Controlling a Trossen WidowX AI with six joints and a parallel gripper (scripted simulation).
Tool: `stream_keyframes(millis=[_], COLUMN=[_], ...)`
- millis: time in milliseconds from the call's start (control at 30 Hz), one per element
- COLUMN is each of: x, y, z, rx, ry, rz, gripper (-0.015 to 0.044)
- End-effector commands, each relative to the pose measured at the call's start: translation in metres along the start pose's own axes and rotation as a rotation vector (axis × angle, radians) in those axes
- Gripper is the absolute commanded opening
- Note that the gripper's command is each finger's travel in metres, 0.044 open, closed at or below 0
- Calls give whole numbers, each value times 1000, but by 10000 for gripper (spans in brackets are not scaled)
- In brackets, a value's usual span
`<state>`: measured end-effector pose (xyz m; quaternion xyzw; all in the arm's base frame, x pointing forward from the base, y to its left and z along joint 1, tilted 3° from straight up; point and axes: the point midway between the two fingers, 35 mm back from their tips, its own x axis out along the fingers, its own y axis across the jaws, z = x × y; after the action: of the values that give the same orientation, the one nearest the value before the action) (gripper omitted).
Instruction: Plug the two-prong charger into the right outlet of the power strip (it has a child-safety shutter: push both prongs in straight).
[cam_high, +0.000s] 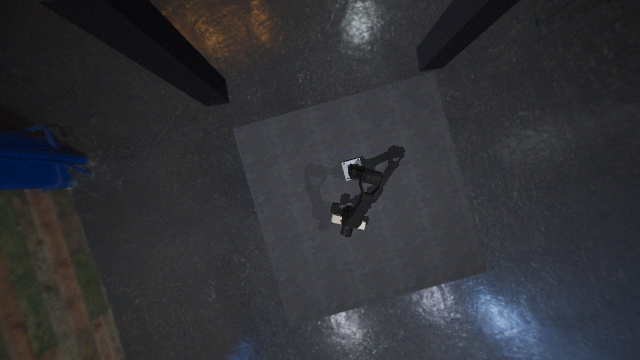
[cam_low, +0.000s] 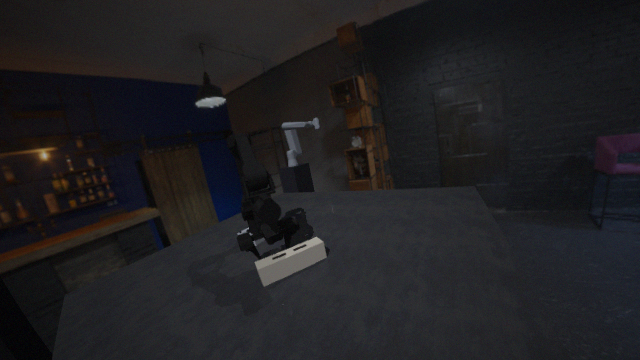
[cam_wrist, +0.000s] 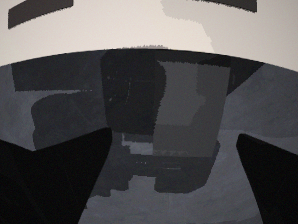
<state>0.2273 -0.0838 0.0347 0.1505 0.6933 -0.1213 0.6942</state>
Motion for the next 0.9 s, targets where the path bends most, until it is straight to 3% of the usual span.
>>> stream_keyframes(millis=[0,867], x=[0,4], y=[0,0], z=[-5,-38], rx=[3,3], ry=[-6,-4], rz=[1,1], gripper=[440,440])
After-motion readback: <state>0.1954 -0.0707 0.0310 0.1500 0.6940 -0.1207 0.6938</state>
